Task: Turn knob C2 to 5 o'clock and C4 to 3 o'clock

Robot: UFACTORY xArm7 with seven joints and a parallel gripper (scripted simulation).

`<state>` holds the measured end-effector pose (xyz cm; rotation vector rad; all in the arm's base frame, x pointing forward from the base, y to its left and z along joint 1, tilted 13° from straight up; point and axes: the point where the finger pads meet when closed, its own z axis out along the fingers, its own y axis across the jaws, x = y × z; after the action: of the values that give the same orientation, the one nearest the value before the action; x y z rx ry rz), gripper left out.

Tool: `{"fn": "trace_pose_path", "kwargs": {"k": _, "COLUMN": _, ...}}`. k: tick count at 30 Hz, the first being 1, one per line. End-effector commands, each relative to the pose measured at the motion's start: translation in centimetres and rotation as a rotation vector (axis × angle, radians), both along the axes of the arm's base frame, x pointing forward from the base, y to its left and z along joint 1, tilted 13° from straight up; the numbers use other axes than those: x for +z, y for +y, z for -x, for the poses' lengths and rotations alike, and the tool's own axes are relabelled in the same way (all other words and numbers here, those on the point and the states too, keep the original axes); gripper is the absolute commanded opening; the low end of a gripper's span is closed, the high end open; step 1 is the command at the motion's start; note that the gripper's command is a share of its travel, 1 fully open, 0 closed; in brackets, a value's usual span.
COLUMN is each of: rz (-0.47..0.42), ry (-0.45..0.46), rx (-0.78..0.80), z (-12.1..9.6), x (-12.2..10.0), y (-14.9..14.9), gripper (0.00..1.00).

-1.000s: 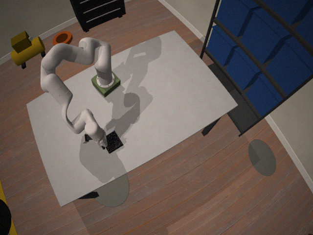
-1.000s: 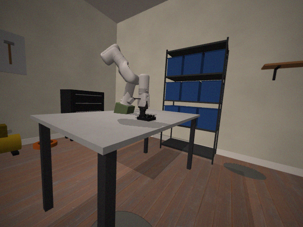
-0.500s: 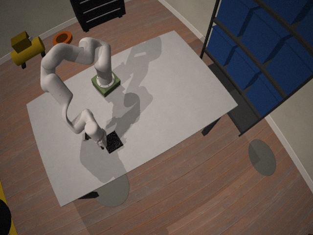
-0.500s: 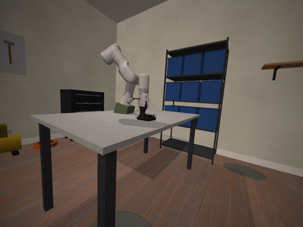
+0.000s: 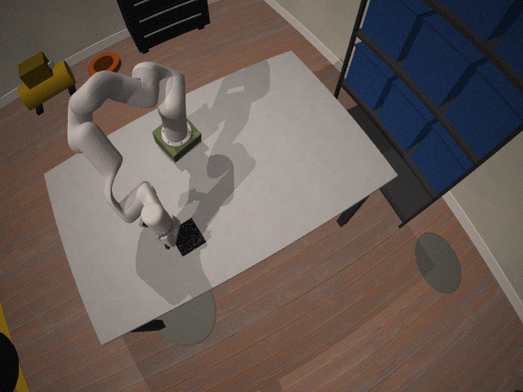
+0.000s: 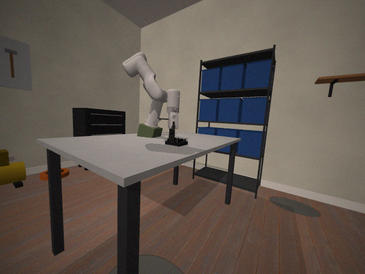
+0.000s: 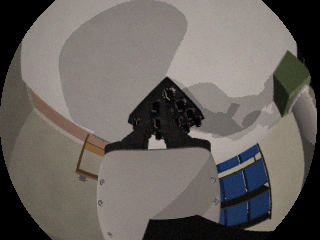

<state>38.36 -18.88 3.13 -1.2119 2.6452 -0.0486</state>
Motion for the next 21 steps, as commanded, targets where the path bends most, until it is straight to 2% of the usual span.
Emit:
{"fn": "trace_pose_path", "kwargs": {"k": 1, "rz": -0.019, "ry": 0.004, "rx": -0.112, "z": -0.08, "x": 0.10, "y": -0.05, "gripper": 0.08}}
{"fn": "trace_pose_path", "kwargs": {"k": 5, "rz": -0.041, "ry": 0.010, "rx": -0.209, "z": -0.08, "x": 0.10, "y": -0.05, "gripper": 0.08}}
{"fn": "trace_pose_path", "kwargs": {"k": 21, "rz": -0.090, "ry": 0.024, "rx": -0.422, "z": -0.08, "x": 0.09, "y": -0.05, "gripper": 0.08}}
